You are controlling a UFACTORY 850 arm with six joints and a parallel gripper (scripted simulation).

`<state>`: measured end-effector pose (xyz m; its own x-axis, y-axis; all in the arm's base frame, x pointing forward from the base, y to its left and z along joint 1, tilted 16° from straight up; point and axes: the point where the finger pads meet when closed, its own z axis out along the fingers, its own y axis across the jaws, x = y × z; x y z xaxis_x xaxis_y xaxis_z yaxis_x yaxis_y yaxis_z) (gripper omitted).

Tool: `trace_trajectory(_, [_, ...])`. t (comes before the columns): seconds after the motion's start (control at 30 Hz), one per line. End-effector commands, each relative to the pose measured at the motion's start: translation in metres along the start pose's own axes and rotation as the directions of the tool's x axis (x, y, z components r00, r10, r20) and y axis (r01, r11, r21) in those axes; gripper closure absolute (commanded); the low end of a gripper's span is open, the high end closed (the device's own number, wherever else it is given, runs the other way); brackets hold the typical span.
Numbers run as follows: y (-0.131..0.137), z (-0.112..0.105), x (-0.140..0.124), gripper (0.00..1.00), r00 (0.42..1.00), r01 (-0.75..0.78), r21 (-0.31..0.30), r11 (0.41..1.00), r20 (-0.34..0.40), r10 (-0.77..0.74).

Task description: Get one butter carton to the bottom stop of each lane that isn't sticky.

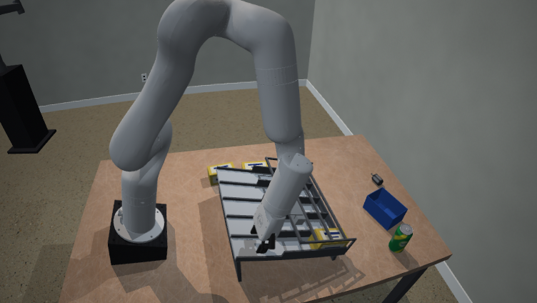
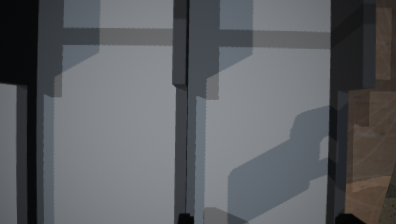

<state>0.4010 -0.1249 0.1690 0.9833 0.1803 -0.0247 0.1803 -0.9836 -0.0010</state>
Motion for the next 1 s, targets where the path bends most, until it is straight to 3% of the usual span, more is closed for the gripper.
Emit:
trace_trajectory(0.0, [0.0003,-0.0006,0.0005,0.21,1.000,0.000,-0.001,1.000,-0.001,0.000])
trace_trajectory(0.97, [0.0003,-0.0006,0.0005,0.18,1.000,0.000,-0.001,1.000,-0.001,0.000])
